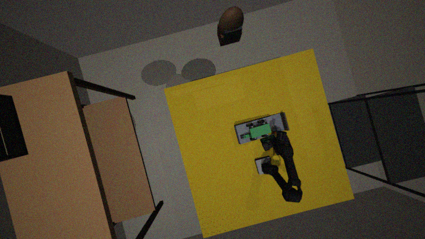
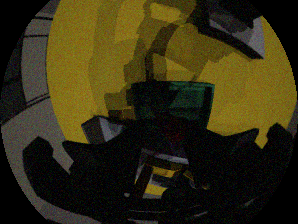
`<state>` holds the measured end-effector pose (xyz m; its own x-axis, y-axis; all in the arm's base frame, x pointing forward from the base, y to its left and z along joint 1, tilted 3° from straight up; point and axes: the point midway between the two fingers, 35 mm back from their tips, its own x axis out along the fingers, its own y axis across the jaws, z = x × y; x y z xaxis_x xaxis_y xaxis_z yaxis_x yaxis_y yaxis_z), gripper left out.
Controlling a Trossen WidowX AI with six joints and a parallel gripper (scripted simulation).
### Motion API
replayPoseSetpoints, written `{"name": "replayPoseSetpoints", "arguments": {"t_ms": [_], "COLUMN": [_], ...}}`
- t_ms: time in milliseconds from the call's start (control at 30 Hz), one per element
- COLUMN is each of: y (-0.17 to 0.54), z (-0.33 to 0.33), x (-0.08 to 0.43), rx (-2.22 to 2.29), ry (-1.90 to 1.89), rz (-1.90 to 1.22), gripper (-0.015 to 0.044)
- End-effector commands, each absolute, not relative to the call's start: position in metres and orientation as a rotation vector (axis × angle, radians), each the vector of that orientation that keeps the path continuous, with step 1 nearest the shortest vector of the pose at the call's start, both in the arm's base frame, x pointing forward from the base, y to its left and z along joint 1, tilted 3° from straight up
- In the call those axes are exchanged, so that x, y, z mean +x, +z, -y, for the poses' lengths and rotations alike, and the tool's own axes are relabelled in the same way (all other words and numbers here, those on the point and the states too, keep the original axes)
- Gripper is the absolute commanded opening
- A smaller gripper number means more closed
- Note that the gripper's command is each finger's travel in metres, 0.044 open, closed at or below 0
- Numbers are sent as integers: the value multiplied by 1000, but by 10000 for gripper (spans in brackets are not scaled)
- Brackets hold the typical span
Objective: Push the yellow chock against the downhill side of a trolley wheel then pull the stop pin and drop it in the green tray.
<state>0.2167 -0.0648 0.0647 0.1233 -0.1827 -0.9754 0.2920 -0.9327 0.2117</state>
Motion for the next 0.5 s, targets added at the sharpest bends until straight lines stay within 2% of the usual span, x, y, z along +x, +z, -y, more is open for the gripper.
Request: {"name": "replayPoseSetpoints", "arguments": {"t_ms": [0, 467], "y": [63, 59], "z": [63, 56], "x": [215, 214], "rx": [2055, 2055], "ry": [-1873, -1874], "rz": [-98, -99], "gripper": [190, 190]}}
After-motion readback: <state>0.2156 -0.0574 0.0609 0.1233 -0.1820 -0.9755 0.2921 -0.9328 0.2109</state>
